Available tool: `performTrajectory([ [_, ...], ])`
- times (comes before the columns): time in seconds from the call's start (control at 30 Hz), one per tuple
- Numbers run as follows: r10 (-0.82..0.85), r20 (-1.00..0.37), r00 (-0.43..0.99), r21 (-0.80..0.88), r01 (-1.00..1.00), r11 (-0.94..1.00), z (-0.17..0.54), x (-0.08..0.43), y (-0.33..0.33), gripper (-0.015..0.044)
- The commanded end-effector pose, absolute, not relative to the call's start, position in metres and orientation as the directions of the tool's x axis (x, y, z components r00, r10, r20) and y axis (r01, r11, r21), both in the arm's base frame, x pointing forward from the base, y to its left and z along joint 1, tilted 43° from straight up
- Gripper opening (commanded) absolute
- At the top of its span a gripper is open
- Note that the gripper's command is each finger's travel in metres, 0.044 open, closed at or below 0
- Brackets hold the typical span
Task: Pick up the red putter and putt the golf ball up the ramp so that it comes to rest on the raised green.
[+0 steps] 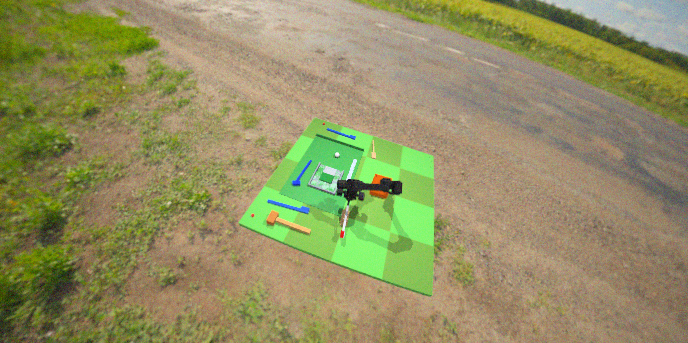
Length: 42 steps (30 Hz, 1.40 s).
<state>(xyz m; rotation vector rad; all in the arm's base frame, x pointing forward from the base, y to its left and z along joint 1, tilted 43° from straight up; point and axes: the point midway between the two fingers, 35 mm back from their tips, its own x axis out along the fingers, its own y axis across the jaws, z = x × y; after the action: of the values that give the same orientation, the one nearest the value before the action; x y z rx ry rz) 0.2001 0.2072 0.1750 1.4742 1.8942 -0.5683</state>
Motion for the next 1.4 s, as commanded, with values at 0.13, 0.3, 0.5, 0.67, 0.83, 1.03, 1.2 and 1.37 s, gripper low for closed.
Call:
performTrajectory([
  [0.13, 0.683, -0.717, -0.139, 0.066, 0.962, 0.265, 0.210, 0.209, 0.179, 0.0000],
  [0.3, 0.686, -0.714, -0.140, 0.065, 0.962, 0.264, 0.229, 0.209, 0.162, 0.0000],
  [0.5, 0.674, -0.726, -0.134, 0.052, 0.968, 0.247, 0.222, 0.212, 0.160, 0.0000],
  [0.67, 0.650, -0.754, -0.094, -0.012, 0.992, 0.128, 0.200, 0.242, 0.140, 0.0000],
  [0.83, 0.621, -0.781, -0.057, -0.072, 0.997, 0.002, 0.175, 0.268, 0.115, 0.0000],
  [1.03, 0.583, -0.812, -0.021, -0.133, 0.980, -0.150, 0.144, 0.295, 0.080, 0.0000],
  [1.2, 0.561, -0.828, 0.004, -0.179, 0.946, -0.270, 0.120, 0.310, 0.049, 0.0000],
  [1.37, 0.545, -0.838, 0.024, -0.222, 0.897, -0.381, 0.096, 0.320, 0.019, 0.0000],
])
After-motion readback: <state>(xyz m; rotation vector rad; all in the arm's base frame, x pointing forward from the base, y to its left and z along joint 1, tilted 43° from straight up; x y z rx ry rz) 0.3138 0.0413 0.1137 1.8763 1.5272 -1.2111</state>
